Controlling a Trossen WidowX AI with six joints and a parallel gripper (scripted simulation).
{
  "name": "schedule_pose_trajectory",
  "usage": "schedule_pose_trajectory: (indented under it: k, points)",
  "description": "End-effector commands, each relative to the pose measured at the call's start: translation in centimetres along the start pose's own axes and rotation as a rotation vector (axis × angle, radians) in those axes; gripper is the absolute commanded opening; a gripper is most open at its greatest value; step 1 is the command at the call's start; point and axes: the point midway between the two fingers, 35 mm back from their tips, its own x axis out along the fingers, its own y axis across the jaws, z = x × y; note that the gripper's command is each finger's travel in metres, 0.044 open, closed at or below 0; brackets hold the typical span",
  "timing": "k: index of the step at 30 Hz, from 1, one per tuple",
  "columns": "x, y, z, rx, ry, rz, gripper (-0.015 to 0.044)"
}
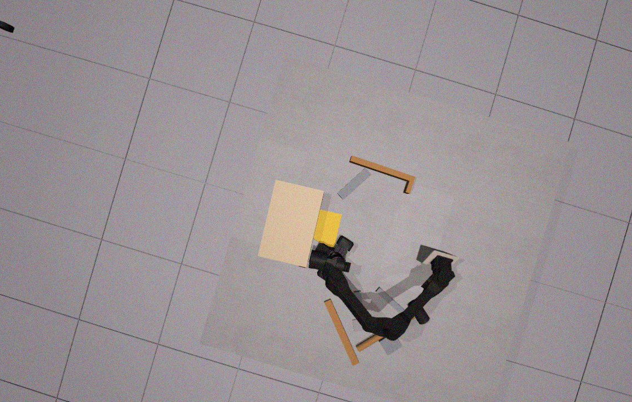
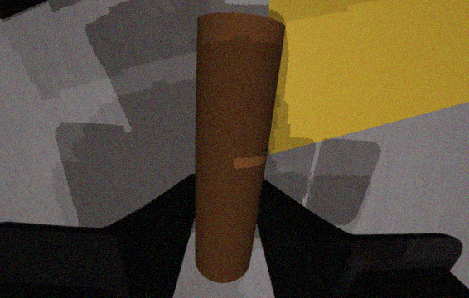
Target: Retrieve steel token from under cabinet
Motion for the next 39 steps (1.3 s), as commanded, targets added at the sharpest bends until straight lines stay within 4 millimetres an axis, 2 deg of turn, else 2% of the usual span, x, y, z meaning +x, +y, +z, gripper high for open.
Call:
schedule_pose_trajectory:
  k: [1,27,39]
  points:
    - [0.1,-1.0,0.3,0.001,-0.004,-0.006,0.0]
    - [0.1,-2.5,0.2,0.002,-0.004,-0.006,0.0]
    - [0.1,-2.5,0.2,0.002,-0.004,-0.006,0.0]
